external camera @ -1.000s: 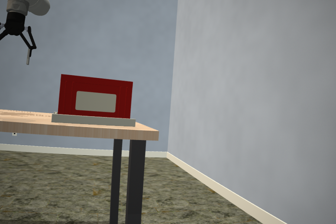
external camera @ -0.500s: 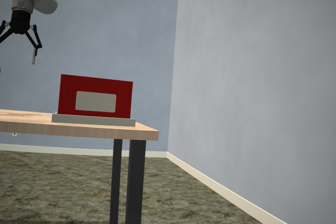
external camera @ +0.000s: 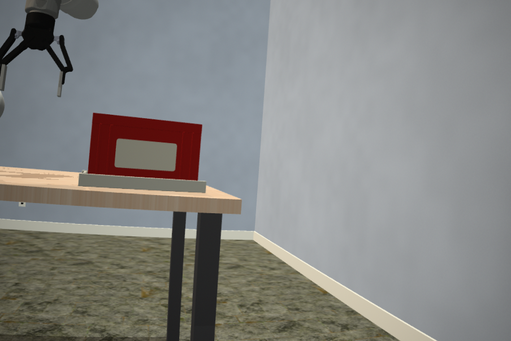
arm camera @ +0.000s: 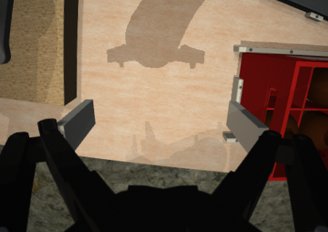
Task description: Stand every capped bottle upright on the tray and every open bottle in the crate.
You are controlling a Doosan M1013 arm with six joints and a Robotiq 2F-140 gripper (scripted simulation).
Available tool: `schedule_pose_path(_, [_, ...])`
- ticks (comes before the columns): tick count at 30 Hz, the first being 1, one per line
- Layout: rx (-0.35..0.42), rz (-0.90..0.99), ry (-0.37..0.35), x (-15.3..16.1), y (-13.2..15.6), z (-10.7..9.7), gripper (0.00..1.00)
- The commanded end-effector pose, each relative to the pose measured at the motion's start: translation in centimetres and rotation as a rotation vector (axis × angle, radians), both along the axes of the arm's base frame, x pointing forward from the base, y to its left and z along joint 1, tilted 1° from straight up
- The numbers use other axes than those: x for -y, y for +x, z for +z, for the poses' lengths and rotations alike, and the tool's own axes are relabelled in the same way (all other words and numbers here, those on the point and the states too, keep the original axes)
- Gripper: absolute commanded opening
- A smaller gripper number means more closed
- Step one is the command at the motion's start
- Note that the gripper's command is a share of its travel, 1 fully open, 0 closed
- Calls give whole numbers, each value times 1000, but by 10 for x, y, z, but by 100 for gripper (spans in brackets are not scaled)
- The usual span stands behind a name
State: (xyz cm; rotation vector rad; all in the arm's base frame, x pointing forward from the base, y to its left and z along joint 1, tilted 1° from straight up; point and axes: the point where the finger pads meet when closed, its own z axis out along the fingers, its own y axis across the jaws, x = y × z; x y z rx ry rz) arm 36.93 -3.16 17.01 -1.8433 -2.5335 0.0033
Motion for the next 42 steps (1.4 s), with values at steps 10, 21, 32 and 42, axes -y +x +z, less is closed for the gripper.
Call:
schedule_pose_path(10, [0, 0, 0, 18, 27, 0, 100])
schedule_pose_path(21, [0, 0, 0, 32, 49, 0, 100])
schedule_pose_path(32, [0, 0, 0, 49, 82, 0, 100])
schedule_pose_path(42, [0, 0, 0, 49, 105, -1, 100])
